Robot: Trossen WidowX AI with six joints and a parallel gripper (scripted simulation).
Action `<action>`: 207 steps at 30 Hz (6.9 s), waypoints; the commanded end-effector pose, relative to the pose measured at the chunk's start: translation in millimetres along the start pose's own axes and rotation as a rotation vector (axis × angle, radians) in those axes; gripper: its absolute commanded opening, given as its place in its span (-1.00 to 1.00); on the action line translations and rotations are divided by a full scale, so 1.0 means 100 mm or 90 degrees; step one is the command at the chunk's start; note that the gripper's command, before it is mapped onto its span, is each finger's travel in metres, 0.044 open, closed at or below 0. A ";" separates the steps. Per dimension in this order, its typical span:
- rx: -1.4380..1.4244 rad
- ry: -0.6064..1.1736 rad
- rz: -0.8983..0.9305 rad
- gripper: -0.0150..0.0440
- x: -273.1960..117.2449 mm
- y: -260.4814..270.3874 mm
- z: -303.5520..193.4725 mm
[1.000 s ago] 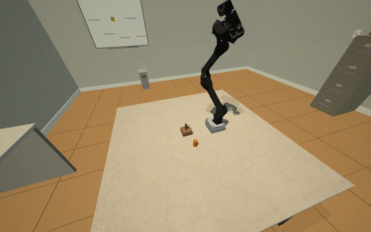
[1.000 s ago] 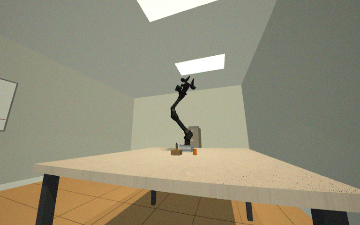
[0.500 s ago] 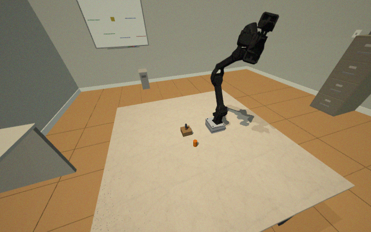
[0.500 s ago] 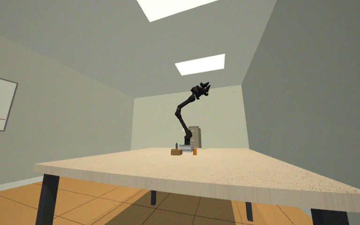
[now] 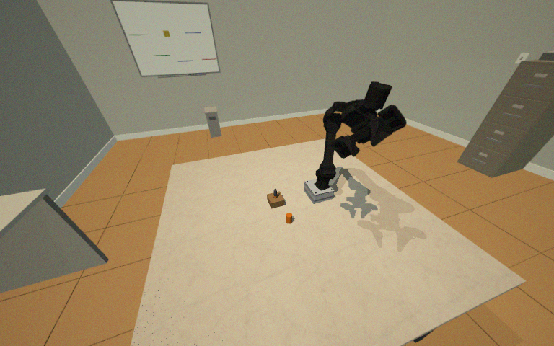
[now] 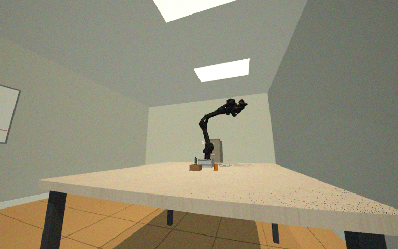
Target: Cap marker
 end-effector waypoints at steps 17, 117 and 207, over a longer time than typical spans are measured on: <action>-0.046 0.290 -0.563 0.34 0.40 -2.96 -0.34; 0.165 0.486 -0.803 -0.49 -0.32 -4.52 -0.87; 0.156 0.486 -0.810 -0.49 -1.36 -5.04 0.21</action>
Point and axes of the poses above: the point midway between the two fingers, 35 mm back from their tips, its own x axis out along the fingers, its own y axis across the jaws, z = x × y, the point moved 2 cm from there along -x, back along the fingers, and after that the axes turned 3 degrees about x, right-handed, at the moved point
